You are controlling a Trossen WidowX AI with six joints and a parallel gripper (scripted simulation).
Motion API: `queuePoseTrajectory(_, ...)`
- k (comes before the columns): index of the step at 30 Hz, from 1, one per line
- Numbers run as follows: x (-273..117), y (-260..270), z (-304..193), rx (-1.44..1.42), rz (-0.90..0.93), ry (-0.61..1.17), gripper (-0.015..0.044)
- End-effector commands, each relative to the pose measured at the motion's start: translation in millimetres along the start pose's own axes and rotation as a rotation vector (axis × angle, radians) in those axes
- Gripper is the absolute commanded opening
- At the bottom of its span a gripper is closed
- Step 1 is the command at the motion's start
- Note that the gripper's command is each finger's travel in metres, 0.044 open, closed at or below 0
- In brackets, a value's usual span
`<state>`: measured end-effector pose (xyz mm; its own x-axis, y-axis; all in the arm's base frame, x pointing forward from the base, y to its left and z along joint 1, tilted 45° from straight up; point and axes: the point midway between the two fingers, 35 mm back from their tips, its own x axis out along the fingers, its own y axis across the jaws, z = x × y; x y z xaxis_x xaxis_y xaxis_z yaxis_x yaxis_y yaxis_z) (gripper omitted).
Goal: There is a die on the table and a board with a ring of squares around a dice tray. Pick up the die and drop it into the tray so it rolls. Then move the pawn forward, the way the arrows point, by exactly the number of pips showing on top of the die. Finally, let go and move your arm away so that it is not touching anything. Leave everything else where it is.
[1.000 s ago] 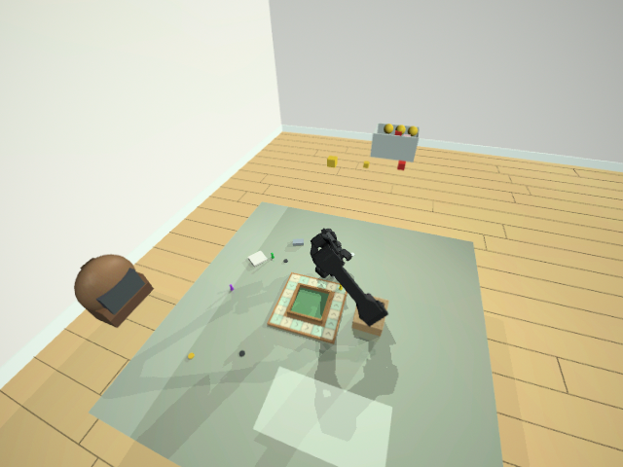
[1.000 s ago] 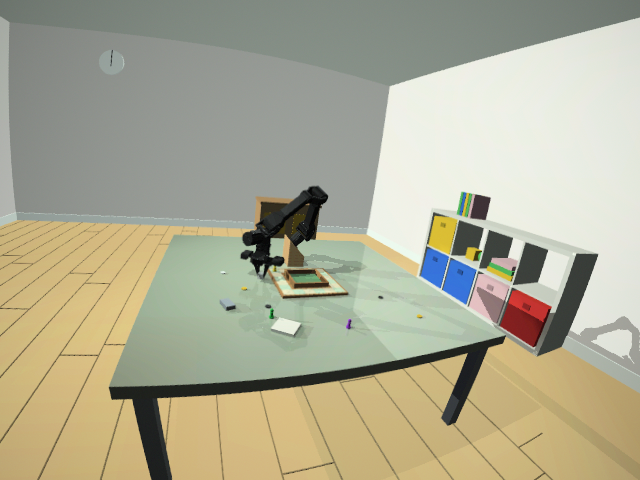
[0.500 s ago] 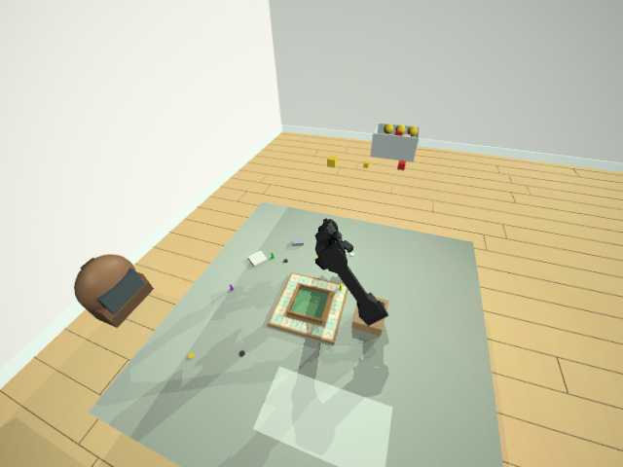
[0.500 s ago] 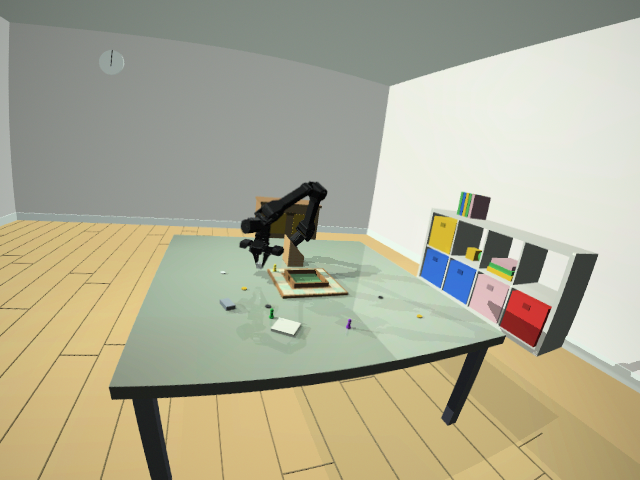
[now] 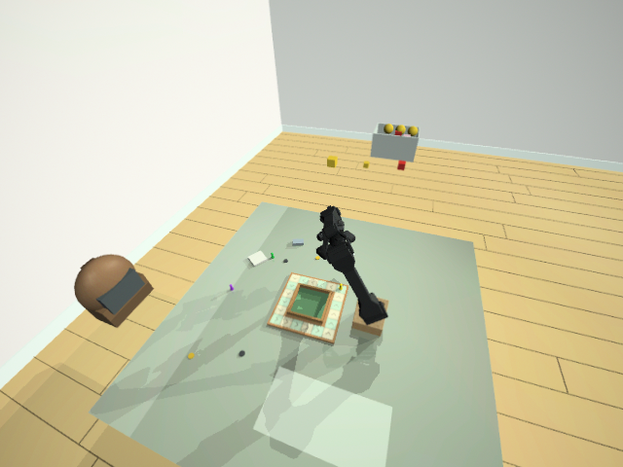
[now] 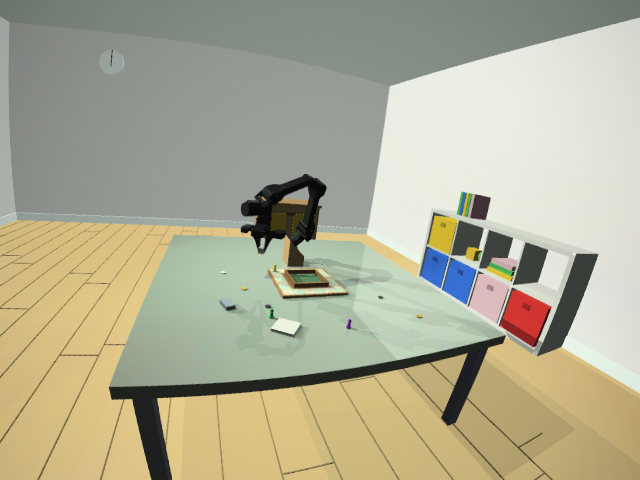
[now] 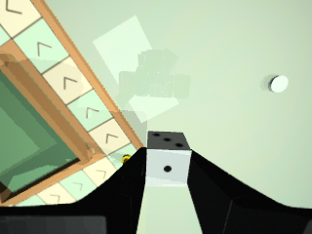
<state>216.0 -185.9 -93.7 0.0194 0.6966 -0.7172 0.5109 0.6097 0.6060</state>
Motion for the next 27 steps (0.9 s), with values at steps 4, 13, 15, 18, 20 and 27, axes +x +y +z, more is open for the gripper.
queuePoseTrajectory(4, -3, 26, 1, 0.119, -0.012, -0.009, 0.0)
queuePoseTrajectory(13, 2, 69, -1, 0.33, -0.016, -0.017, 0.0)
queuePoseTrajectory(15, 4, 79, -3, 0.377, -0.016, -0.019, 0.0)
queuePoseTrajectory(18, 7, 93, -5, 0.446, -0.015, -0.02, 0.0)
queuePoseTrajectory(20, 8, 102, -7, 0.492, -0.014, -0.021, 0.0)
queuePoseTrajectory(27, 16, 134, -17, 0.653, -0.009, -0.019, 0.0)
